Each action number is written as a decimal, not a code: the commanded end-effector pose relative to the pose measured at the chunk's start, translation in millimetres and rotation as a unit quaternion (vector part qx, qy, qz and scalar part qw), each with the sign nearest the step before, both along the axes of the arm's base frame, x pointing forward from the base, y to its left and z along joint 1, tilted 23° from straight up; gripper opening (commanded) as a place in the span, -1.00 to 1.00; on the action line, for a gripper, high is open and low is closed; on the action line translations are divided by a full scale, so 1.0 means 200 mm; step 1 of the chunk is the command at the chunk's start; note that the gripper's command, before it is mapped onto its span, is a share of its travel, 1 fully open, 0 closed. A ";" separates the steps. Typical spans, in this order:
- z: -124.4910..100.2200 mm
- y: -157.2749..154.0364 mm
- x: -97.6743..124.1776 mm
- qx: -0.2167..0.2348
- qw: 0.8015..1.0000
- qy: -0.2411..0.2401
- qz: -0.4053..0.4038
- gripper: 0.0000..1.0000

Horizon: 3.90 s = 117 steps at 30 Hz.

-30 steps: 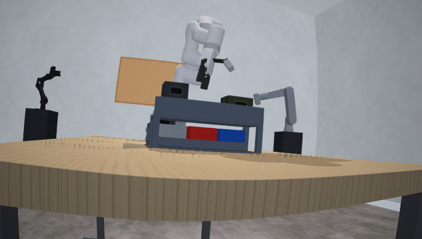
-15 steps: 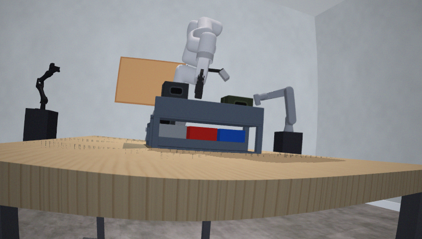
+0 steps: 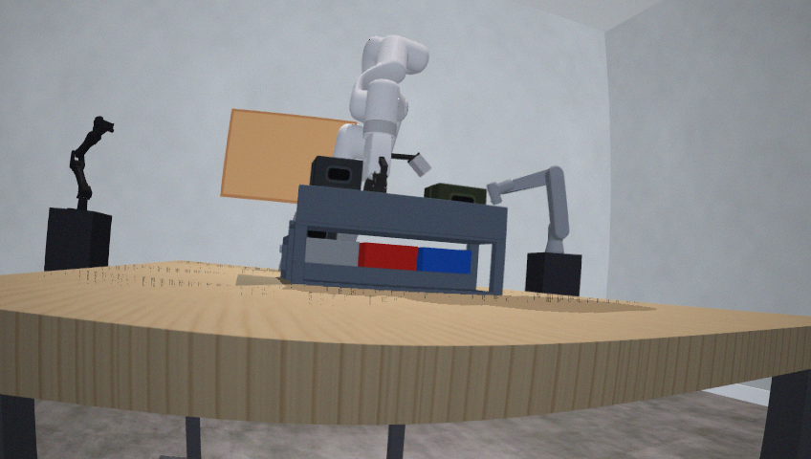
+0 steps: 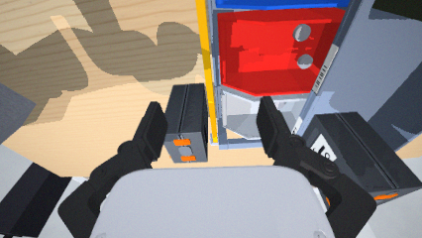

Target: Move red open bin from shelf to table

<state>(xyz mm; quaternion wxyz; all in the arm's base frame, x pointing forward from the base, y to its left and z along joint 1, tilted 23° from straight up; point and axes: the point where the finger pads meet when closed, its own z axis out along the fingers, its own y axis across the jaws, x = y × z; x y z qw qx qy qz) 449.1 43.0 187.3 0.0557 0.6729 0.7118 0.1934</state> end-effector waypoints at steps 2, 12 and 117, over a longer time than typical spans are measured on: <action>-0.03 0.00 0.01 0.000 1.000 -0.002 0.003 1.00; -0.17 0.00 0.02 0.001 1.000 -0.001 0.013 1.00; -0.07 0.00 0.01 -0.050 0.987 -0.031 0.150 1.00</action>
